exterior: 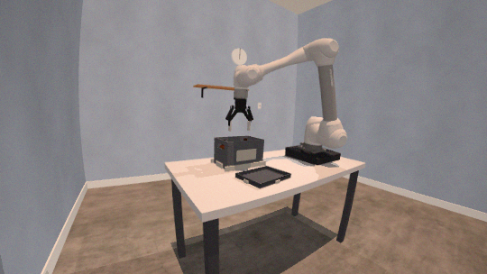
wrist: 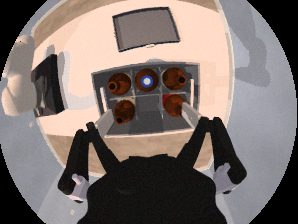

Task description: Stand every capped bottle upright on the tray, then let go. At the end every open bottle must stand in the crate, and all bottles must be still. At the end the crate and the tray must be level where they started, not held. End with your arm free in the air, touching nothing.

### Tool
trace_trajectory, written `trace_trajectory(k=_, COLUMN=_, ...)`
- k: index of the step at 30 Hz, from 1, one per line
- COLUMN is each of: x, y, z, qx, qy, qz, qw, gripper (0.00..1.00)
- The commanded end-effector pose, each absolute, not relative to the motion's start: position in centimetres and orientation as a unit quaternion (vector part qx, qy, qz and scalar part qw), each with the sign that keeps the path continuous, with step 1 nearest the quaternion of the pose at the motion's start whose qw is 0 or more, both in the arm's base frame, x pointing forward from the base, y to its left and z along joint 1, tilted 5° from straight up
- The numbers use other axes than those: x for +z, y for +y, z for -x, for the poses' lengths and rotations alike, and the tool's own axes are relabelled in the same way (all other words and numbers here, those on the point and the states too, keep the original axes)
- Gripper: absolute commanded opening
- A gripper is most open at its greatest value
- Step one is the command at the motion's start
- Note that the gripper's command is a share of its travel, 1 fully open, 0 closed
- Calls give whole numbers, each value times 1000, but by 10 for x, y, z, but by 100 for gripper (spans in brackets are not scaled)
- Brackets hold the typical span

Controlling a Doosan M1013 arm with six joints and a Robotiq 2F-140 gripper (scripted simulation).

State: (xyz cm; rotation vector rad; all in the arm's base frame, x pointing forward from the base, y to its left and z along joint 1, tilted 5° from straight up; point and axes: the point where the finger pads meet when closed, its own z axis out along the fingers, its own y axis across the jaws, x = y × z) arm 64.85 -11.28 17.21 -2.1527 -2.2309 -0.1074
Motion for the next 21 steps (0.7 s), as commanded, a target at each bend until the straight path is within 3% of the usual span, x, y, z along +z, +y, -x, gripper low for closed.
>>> trace_trajectory(k=1, x=173, y=-101, z=-648, qx=-35, qy=-719, qz=694, qw=20, gripper=100)
trace_trajectory(k=21, x=174, y=-85, z=-648, qx=-35, qy=-719, qz=694, qw=20, gripper=100)
